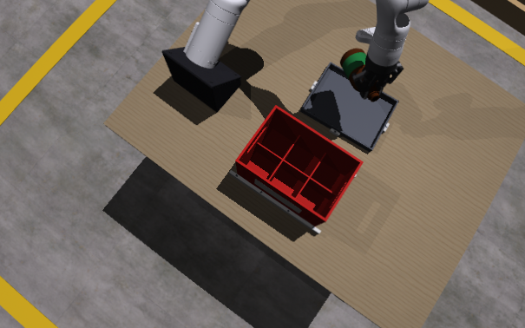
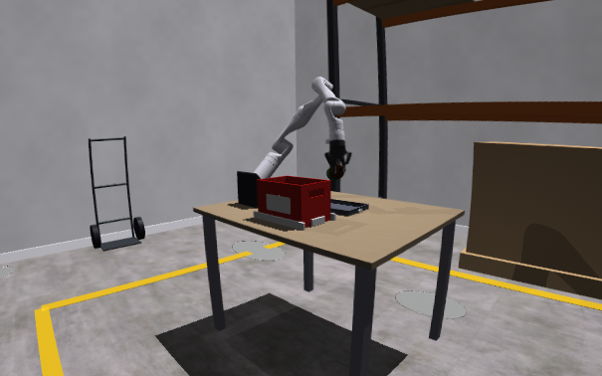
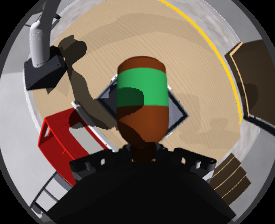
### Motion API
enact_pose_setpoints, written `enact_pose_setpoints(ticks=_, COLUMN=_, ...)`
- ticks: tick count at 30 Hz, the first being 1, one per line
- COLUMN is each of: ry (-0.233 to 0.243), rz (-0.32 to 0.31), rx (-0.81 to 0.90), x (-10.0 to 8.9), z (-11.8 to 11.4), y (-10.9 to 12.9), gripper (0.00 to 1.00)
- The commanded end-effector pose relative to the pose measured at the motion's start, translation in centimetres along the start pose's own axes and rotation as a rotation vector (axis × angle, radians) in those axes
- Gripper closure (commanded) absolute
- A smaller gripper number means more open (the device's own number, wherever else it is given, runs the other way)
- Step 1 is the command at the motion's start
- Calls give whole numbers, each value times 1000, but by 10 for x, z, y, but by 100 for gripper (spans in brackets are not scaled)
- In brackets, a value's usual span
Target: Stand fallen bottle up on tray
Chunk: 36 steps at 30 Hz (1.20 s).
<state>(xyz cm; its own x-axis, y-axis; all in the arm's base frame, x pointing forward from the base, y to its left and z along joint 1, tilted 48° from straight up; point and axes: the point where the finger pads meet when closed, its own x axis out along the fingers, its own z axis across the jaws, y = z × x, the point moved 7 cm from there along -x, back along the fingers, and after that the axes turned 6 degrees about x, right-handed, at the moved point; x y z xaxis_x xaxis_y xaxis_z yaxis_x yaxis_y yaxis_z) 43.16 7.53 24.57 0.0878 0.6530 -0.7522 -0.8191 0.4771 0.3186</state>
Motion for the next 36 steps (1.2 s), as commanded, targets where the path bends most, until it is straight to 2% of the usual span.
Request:
enact_pose_setpoints(ticks=1, ry=-1, rz=-17, rx=-2, x=-2, z=0, y=2, gripper=100)
enact_pose_setpoints(ticks=14, ry=-8, rz=-98, rx=-1, x=-2, z=-1, y=7, gripper=100)
enact_pose_setpoints(ticks=36, ry=-9, rz=-115, rx=-1, x=-2, z=-2, y=9, gripper=100)
